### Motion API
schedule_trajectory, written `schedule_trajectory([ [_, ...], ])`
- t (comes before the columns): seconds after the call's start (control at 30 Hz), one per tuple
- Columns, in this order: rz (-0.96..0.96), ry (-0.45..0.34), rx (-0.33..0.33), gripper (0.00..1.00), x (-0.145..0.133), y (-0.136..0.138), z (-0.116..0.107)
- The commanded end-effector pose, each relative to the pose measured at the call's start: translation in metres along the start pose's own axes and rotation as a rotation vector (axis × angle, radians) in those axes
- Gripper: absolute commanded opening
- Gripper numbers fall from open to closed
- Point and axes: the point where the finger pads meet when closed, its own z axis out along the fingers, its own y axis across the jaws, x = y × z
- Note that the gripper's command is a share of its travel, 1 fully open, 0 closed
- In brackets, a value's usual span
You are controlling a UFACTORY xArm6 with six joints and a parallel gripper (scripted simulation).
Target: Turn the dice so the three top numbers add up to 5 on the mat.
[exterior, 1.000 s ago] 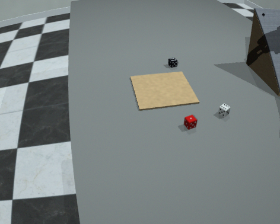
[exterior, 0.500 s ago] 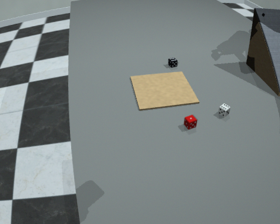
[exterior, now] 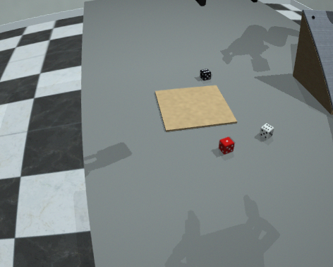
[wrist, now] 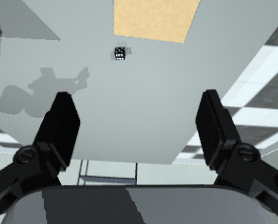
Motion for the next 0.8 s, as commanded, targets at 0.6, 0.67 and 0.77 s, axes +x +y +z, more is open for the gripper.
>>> schedule_trajectory([
  [0.6, 0.078, 0.238, -0.035, 1.0, -0.129, -0.046, 0.136],
  [0.67, 0.079, 0.24, -0.035, 1.0, -0.129, -0.047, 0.137],
  [0.77, 0.079, 0.24, -0.035, 1.0, -0.129, -0.047, 0.137],
])
